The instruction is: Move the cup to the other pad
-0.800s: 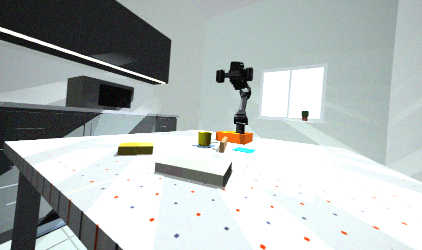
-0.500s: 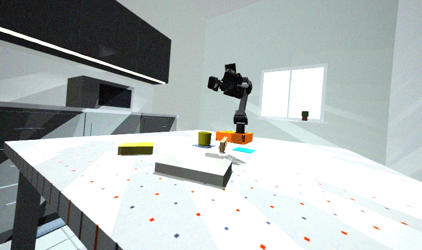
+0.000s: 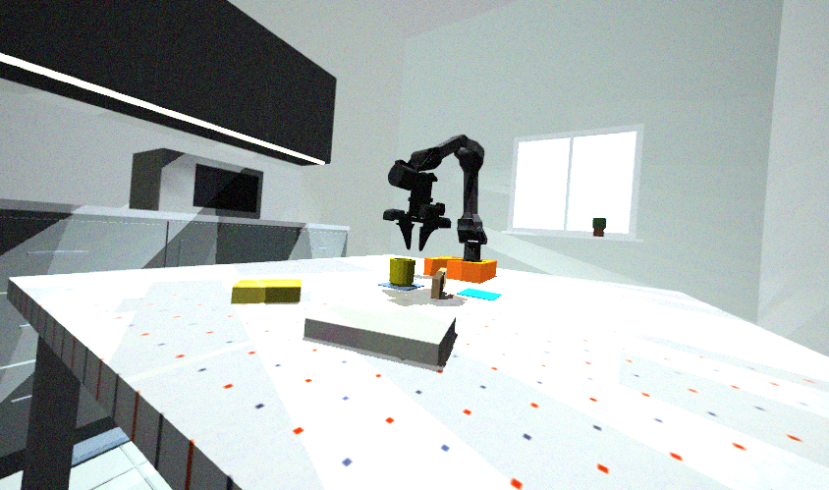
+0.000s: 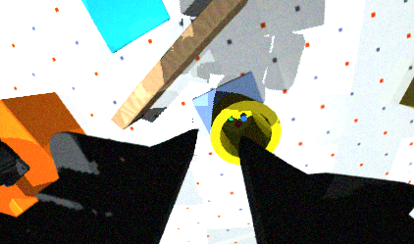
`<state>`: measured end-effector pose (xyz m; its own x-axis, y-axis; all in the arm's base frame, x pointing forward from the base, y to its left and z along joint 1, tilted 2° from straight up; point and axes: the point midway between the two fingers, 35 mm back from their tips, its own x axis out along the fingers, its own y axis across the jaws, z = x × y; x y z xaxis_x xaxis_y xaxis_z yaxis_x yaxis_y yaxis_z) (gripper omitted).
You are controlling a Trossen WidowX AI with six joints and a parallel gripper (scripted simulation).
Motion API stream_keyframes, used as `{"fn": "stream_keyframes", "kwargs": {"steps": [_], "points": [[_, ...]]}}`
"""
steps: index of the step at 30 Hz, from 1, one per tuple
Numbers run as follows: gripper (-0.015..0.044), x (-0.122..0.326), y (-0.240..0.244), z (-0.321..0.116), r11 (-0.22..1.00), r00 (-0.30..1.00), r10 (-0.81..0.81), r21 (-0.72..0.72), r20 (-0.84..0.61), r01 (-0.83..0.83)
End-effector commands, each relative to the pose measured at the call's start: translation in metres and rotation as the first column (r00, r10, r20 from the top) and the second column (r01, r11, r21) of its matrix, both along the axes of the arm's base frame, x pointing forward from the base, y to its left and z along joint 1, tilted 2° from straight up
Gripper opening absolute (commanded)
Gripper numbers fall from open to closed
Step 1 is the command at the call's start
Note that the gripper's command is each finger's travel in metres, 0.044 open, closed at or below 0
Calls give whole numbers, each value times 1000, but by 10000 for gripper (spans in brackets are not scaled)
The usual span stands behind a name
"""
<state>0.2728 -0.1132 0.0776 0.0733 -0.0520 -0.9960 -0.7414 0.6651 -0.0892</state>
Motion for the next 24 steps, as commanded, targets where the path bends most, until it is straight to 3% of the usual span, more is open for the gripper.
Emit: {"fn": "stream_keyframes", "kwargs": {"steps": [1, 24], "points": [[167, -5, -5, -1, 998, 997, 54, 18, -63, -53], [167, -2, -7, -29, 998, 997, 54, 18, -63, -53]]}}
